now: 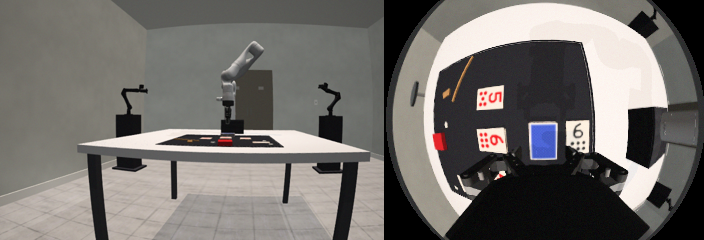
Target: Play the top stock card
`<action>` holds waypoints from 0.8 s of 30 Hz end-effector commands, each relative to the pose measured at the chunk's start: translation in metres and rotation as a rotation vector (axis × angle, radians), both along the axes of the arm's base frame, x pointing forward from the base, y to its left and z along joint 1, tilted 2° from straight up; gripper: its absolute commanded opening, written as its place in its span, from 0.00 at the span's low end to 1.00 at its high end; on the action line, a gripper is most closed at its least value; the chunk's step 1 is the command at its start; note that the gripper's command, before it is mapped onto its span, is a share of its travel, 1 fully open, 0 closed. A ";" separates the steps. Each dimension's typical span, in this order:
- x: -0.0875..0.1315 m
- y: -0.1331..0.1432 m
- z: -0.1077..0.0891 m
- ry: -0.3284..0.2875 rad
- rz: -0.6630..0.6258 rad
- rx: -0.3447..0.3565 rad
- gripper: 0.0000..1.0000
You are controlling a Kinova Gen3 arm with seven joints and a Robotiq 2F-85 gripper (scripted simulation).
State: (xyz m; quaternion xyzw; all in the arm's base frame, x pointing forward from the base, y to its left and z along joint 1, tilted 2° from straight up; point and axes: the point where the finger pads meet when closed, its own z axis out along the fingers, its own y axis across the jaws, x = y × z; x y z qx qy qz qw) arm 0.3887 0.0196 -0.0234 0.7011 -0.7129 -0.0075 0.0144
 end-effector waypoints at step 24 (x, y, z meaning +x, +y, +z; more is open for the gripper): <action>-0.002 -0.002 -0.041 0.003 -0.003 -0.002 0.85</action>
